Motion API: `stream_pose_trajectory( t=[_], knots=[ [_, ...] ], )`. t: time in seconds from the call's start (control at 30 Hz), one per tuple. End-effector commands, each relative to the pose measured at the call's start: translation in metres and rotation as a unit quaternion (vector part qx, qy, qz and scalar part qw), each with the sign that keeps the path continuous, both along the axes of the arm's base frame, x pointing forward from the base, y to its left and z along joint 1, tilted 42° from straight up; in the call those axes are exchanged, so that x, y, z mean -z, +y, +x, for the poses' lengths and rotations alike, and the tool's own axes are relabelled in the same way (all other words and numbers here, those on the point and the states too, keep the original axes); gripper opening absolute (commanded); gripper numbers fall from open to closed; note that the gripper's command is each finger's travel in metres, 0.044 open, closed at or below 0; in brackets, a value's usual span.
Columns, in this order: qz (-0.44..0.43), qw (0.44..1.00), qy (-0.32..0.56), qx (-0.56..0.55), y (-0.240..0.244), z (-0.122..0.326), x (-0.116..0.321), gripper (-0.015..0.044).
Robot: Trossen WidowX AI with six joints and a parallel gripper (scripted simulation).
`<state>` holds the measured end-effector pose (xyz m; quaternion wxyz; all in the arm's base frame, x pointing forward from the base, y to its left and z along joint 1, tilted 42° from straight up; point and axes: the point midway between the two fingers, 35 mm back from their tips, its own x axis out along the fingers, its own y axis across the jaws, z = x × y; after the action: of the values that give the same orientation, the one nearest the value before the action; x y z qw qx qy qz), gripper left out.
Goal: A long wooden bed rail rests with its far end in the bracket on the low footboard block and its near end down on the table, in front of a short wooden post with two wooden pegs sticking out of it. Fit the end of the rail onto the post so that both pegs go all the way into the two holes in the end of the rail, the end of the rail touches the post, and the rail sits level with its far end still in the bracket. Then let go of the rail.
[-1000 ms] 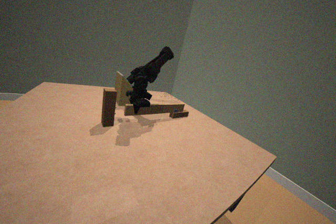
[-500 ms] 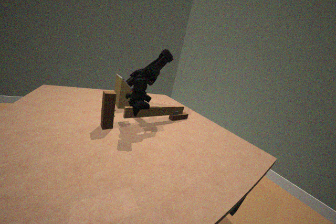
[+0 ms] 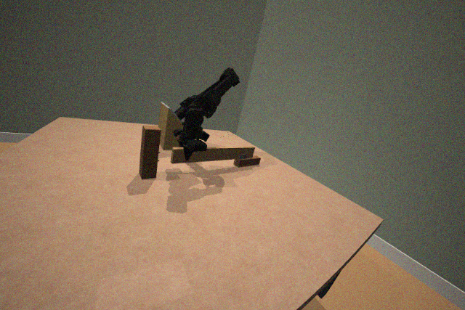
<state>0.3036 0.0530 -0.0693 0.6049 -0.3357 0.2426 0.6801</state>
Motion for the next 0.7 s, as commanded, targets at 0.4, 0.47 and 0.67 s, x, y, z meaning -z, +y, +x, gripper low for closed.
stream_pose_trajectory(
  t=[0.4,0.47,0.67],
  knots=[
    [0.000,1.000,-0.001,0.002,-0.0047,0.0012,0.0028,0.0000],
    [0.000,1.000,-0.001,0.002,-0.0053,0.0013,0.0030,0.0000],
    [0.000,1.000,-0.001,0.002,-0.0070,0.0017,0.0035,0.0000]
  ],
)
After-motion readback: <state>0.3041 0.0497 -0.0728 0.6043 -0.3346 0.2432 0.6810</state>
